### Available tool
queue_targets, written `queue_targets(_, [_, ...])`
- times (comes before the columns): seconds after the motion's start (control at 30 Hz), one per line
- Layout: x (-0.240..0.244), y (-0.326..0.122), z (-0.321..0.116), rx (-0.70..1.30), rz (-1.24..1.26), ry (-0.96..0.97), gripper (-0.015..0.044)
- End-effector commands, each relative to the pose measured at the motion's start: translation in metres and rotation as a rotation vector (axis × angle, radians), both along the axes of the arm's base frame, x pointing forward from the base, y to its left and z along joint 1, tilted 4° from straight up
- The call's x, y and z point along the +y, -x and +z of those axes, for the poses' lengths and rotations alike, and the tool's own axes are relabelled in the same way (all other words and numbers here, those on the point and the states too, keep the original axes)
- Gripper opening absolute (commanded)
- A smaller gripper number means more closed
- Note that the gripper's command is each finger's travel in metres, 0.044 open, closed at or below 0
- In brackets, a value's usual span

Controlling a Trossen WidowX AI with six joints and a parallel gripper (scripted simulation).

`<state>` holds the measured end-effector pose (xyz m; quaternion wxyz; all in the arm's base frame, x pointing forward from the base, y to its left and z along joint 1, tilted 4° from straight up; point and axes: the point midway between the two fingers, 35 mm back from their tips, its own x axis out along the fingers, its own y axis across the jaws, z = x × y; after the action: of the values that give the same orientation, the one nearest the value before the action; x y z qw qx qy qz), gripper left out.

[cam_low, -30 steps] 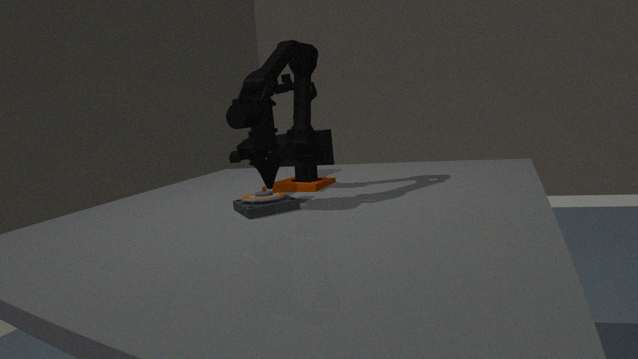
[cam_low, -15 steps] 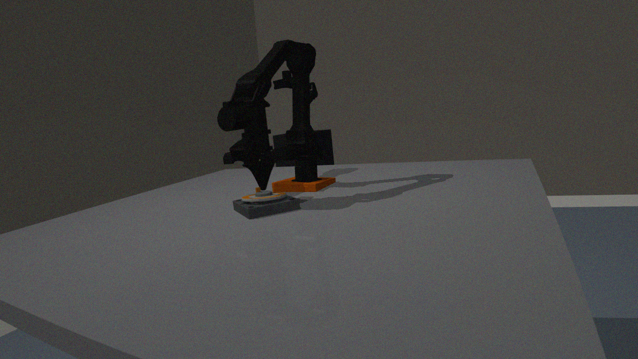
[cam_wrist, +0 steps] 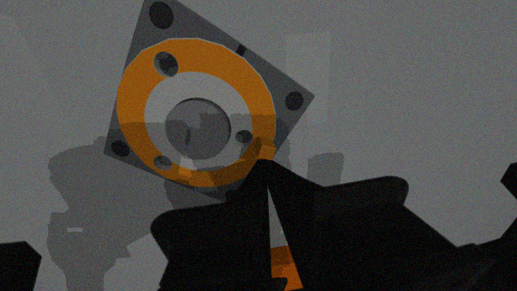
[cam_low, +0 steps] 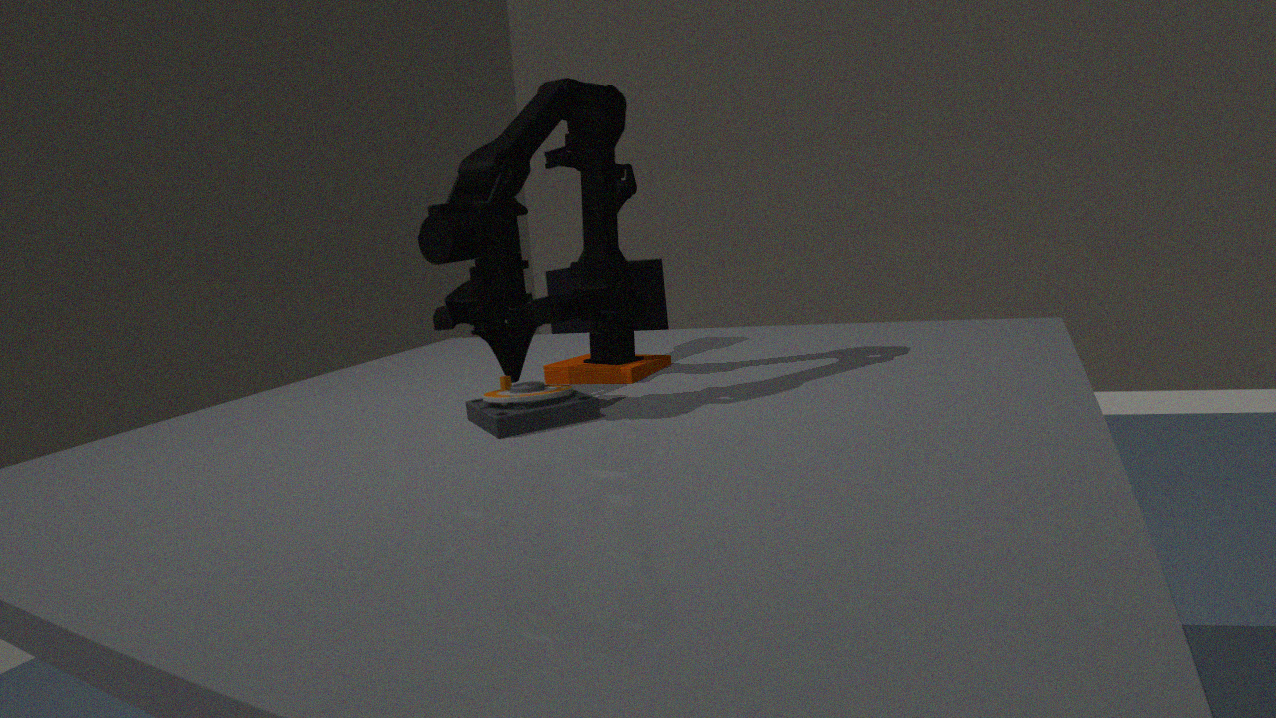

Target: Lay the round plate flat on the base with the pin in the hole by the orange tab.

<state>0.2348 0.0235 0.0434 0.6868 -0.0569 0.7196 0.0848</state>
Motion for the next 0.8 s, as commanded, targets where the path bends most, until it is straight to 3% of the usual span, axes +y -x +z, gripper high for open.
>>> queue_targets(0.0, [-0.003, -0.008, 0.001, -0.009, 0.002, 0.005, 0.0000])
queue_targets(0.77, [-0.006, -0.030, 0.003, -0.011, 0.002, 0.005, 0.0000])
